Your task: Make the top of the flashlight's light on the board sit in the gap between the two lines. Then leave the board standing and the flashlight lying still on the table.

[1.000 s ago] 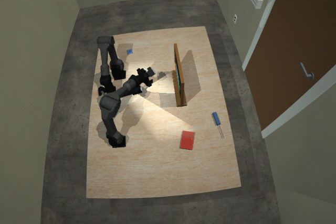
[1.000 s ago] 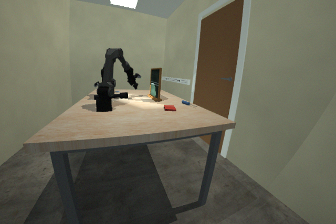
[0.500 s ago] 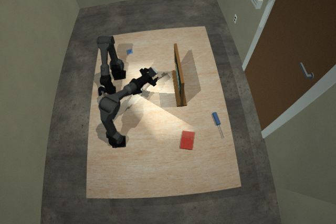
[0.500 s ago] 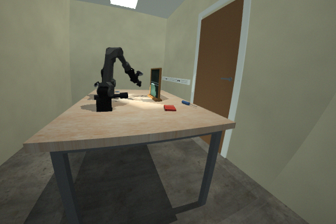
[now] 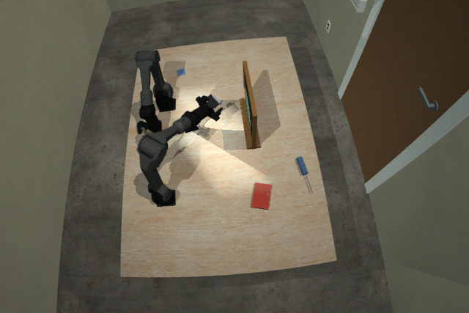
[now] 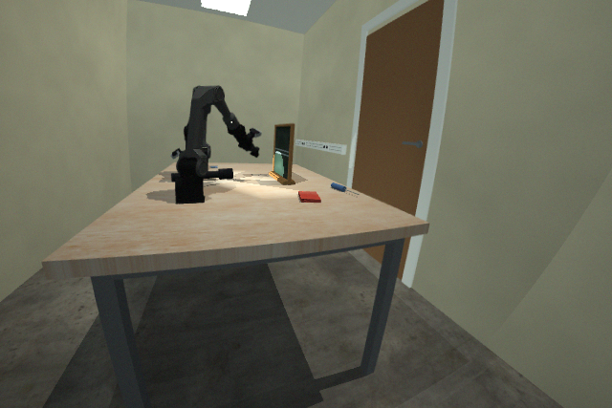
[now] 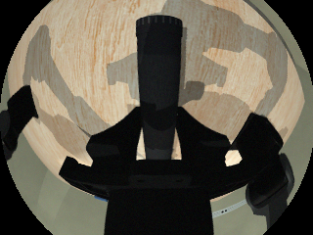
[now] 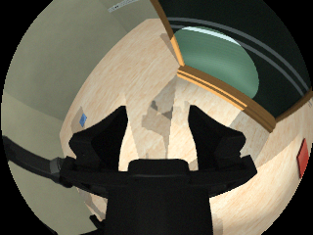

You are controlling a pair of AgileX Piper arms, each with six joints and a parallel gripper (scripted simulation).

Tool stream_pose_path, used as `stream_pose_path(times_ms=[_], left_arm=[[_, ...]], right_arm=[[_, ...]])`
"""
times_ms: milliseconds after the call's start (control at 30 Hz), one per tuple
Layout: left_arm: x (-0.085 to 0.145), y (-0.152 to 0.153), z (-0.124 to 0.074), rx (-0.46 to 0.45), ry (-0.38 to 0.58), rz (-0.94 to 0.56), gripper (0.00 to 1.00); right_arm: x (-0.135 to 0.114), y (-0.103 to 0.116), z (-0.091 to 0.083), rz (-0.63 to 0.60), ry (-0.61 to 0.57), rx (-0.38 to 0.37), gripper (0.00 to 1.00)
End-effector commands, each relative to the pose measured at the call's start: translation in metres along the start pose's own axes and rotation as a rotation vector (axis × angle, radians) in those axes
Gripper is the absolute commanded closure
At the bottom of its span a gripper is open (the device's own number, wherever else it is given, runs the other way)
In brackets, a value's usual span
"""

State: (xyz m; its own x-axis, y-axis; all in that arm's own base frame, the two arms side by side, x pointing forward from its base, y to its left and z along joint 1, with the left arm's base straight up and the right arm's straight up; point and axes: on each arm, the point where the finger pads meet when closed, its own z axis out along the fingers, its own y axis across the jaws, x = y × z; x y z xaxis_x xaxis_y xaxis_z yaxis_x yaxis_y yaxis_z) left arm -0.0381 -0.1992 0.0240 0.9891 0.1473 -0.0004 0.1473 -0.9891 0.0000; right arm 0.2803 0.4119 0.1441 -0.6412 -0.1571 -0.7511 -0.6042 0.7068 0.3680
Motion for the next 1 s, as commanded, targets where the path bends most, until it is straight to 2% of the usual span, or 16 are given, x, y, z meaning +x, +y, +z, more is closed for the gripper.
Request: stream_pose_path(times_ms=[0, 100, 233, 500, 667, 733, 833, 967], left_arm=[[0.0, 0.0, 0.0, -0.001, 0.0, 0.0, 0.63], [0.0, 0.0, 0.0, -0.001, 0.0, 0.0, 0.63], [0.0, 0.0, 0.0, -0.001, 0.0, 0.0, 0.63], [0.0, 0.0, 0.0, -0.001, 0.0, 0.0, 0.63], [0.0, 0.0, 0.0, -0.001, 0.0, 0.0, 0.63], [0.0, 0.0, 0.0, -0.001, 0.0, 0.0, 0.63], [0.0, 0.0, 0.0, -0.001, 0.0, 0.0, 0.63], [0.0, 0.0, 0.0, -0.001, 0.0, 0.0, 0.63]], right_arm=[[-0.002, 0.0, -0.001, -0.001, -0.008, 0.001, 0.0], [-0.01, -0.005, -0.003, -0.018, -0.051, 0.006, 0.0], [-0.009, -0.004, -0.003, -0.016, -0.043, 0.006, 0.0], [-0.019, -0.01, -0.006, -0.04, -0.099, 0.014, 0.0], [-0.048, -0.031, -0.021, -0.118, -0.259, 0.06, 0.0], [-0.039, -0.024, -0.015, -0.093, -0.208, 0.042, 0.0], [-0.046, -0.03, -0.02, -0.113, -0.249, 0.057, 0.0], [-0.07, -0.05, -0.038, -0.184, -0.383, 0.12, 0.0]])
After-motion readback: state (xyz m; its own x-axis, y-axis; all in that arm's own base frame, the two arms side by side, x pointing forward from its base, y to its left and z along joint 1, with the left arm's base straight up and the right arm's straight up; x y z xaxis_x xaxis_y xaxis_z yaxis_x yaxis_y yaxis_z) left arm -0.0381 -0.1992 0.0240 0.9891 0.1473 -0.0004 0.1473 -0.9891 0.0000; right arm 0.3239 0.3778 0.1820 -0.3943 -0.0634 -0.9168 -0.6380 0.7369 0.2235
